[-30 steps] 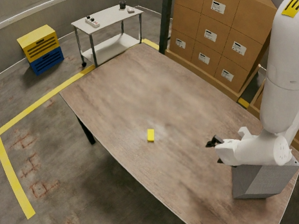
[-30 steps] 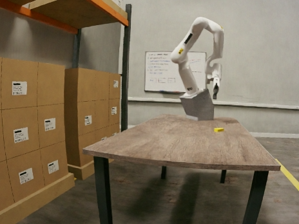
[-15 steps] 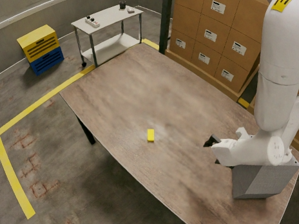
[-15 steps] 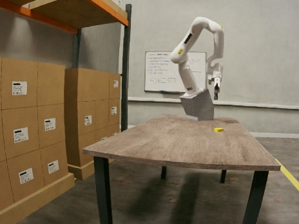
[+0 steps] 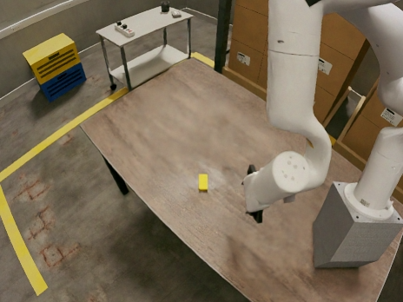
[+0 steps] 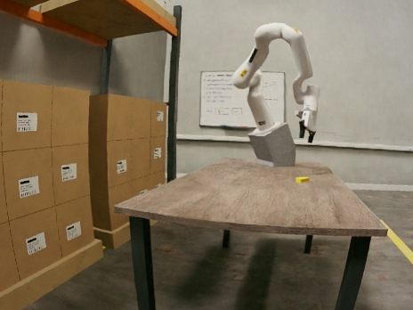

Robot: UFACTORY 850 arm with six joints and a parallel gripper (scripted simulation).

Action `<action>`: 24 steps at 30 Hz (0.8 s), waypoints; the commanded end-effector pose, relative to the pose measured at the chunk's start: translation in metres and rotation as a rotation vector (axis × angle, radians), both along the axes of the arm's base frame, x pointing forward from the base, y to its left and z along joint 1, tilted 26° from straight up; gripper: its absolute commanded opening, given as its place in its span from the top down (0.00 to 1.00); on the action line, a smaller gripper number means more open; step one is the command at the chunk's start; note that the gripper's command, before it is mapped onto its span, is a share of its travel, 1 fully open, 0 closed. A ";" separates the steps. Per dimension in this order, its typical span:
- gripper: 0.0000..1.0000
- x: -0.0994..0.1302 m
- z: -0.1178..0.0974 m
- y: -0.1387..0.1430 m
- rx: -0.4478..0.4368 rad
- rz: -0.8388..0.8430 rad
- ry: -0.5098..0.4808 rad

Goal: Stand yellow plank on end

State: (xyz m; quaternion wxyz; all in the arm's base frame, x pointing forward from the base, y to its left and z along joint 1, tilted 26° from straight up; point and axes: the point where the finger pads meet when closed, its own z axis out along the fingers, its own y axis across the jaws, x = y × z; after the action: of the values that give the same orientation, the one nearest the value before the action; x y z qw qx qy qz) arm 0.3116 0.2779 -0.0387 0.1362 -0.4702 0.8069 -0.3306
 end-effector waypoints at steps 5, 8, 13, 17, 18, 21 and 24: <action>0.00 0.105 0.004 0.016 0.240 -0.390 -0.028; 0.00 0.122 0.005 0.017 0.309 -0.505 -0.035; 0.00 0.175 0.016 0.012 0.436 -0.686 -0.069; 0.00 0.206 0.024 0.005 0.507 -0.783 -0.092; 0.00 0.206 0.024 0.005 0.507 -0.783 -0.092; 0.00 0.206 0.024 0.005 0.507 -0.783 -0.092; 0.00 0.206 0.024 0.005 0.507 -0.783 -0.092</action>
State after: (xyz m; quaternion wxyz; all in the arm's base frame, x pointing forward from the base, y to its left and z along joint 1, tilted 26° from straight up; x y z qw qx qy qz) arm 0.5114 0.2822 -0.0151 0.1514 -0.0789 0.9697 -0.1746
